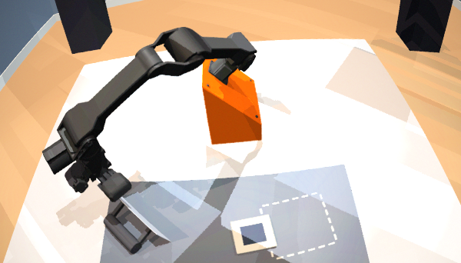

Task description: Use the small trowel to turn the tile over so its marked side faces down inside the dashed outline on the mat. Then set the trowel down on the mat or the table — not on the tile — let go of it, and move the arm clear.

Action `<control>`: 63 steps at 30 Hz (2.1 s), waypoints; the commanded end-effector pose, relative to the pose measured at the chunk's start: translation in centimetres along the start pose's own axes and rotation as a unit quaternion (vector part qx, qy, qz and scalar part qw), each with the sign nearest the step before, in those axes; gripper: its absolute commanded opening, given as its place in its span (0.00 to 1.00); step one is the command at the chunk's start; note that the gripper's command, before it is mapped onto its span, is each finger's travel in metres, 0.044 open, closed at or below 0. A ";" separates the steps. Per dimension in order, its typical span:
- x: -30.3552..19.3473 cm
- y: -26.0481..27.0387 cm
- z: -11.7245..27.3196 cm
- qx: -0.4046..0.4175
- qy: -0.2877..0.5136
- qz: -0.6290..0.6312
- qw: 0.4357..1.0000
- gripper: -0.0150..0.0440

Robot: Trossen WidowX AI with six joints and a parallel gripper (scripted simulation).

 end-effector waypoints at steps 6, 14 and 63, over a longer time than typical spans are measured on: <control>-0.1 0.1 -0.2 0.001 0.003 -0.002 1.000 0.42; -0.1 0.1 -0.2 0.001 0.003 -0.002 1.000 0.42; -1.2 -0.1 0.0 0.001 0.003 -0.002 1.000 0.42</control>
Point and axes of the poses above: the point midway between the two fingers, 35 mm back from their tips, its own z axis back along the fingers, its own y axis across the jaws, x = y × z, the point moved 2 cm from there along z, back along the fingers, and after that the axes turned 6 degrees about -z, right-handed, at the moved point
